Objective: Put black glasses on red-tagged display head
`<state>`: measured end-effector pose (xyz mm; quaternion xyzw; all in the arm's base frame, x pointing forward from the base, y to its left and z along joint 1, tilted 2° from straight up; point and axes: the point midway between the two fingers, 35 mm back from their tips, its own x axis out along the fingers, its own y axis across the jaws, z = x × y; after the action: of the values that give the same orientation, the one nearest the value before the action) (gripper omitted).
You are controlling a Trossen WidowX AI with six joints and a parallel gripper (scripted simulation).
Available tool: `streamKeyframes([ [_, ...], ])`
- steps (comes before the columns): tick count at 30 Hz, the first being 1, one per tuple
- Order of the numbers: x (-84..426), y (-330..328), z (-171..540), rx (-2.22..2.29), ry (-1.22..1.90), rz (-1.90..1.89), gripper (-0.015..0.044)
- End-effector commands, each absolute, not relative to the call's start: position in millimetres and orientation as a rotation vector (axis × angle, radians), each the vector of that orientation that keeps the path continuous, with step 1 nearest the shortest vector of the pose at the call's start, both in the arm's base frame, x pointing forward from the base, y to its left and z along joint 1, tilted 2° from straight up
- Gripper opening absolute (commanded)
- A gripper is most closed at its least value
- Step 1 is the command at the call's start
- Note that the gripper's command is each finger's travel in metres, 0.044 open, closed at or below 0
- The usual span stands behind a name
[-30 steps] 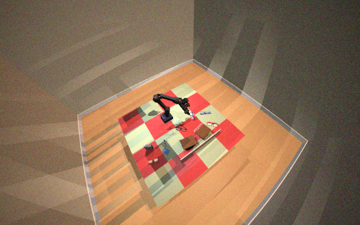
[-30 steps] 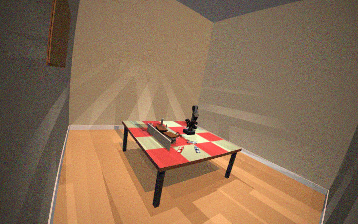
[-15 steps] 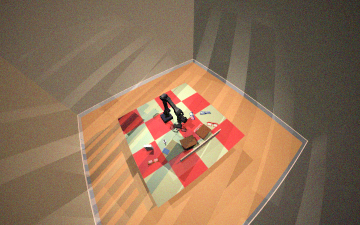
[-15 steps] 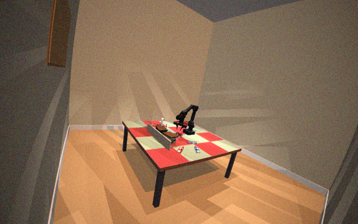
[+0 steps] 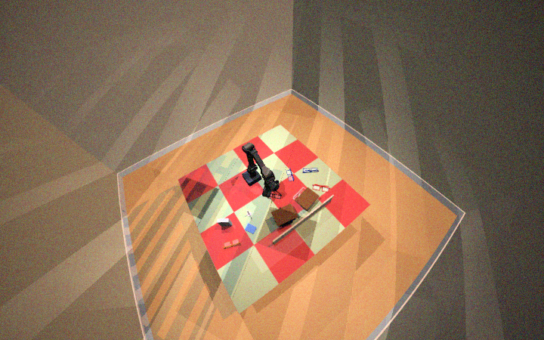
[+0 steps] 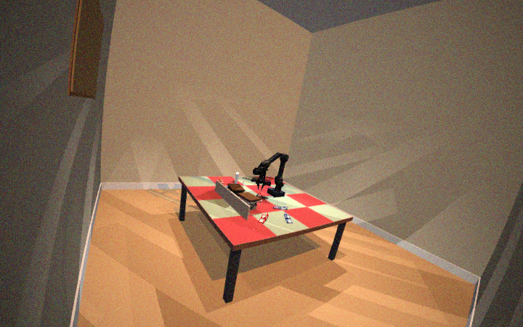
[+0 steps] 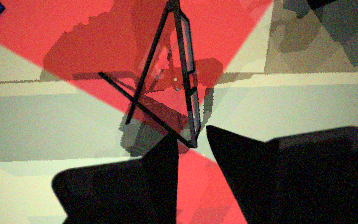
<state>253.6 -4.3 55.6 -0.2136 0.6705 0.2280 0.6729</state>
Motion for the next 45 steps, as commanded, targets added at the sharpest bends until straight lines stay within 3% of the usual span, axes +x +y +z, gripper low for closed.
streamKeyframes([
  [1, 254, -4, 56, -0.482, 1.505, 0.521, 0.0120],
  [45, 255, -7, -4, -0.482, 1.505, 0.521, 0.0120],
])
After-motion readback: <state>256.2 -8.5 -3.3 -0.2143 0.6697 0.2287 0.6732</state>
